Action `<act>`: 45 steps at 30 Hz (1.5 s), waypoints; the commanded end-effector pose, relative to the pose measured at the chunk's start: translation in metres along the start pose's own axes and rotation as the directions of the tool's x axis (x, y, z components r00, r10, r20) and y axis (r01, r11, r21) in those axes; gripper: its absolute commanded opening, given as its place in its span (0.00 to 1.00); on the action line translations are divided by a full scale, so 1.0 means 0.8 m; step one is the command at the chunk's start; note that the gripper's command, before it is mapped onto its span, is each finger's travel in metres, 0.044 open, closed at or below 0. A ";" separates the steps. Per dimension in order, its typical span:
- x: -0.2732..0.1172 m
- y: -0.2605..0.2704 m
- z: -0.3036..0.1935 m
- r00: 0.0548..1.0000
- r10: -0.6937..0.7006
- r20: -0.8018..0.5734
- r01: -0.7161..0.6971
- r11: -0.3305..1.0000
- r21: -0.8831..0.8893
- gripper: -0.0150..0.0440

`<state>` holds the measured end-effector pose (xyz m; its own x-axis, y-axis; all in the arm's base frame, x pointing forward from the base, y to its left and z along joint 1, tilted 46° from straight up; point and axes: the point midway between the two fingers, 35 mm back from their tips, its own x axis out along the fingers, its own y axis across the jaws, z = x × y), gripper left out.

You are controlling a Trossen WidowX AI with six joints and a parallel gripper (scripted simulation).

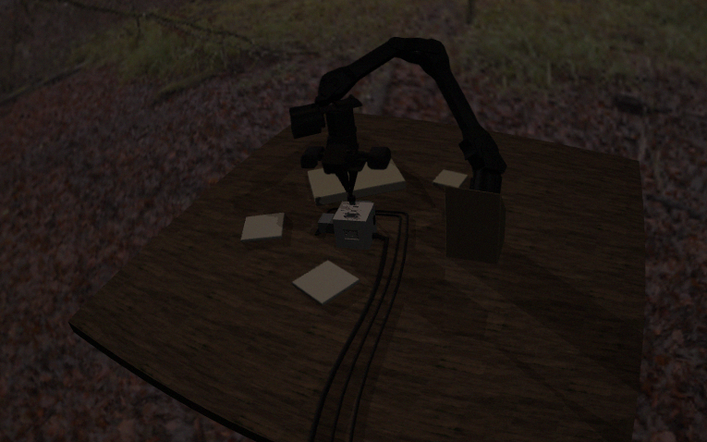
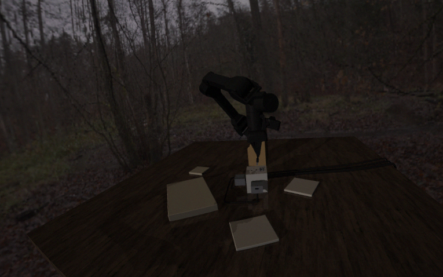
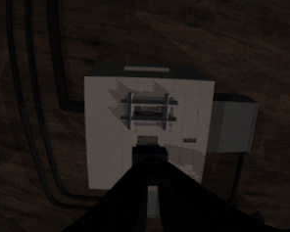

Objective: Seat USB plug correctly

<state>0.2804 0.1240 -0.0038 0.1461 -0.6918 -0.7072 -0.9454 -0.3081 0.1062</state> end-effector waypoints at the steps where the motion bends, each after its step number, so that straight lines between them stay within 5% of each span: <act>1: 0.000 0.000 0.002 1.000 0.001 0.011 -0.001 1.000 -0.002 0.25; 45: 0.007 -0.001 0.005 0.999 -0.001 0.048 0.001 1.000 0.009 0.25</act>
<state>0.2809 0.1225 -0.0096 0.1363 -0.6664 -0.7331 -0.9486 -0.3011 0.0973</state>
